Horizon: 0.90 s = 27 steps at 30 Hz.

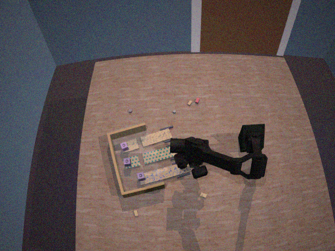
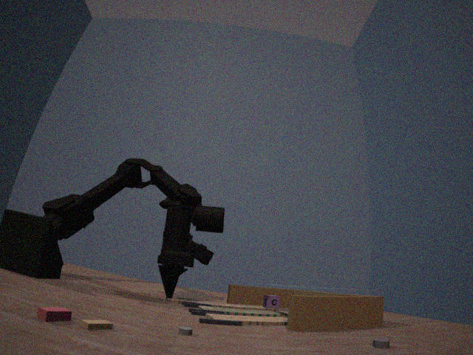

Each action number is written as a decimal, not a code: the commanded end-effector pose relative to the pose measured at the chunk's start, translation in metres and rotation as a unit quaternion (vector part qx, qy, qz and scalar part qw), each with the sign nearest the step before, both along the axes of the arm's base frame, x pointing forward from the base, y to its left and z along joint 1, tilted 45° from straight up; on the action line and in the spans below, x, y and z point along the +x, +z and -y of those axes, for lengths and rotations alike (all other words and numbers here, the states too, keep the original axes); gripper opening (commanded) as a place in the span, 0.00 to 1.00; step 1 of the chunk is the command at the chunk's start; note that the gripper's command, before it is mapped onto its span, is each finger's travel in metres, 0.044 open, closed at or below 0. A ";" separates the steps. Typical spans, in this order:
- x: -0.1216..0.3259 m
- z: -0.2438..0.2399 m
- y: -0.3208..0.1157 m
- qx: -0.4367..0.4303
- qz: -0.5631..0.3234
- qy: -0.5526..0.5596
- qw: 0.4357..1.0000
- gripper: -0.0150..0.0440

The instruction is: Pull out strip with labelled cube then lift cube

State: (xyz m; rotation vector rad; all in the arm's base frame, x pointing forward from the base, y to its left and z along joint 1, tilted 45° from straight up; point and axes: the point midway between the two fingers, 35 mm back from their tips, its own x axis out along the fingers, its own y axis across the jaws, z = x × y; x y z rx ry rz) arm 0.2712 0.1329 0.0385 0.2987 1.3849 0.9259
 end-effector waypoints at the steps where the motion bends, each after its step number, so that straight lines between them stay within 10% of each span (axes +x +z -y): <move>1: -0.013 0.002 -0.007 -0.005 -0.013 0.004 1.000 0.25; 27: -0.047 0.014 -0.015 -0.006 -0.014 0.004 1.000 0.25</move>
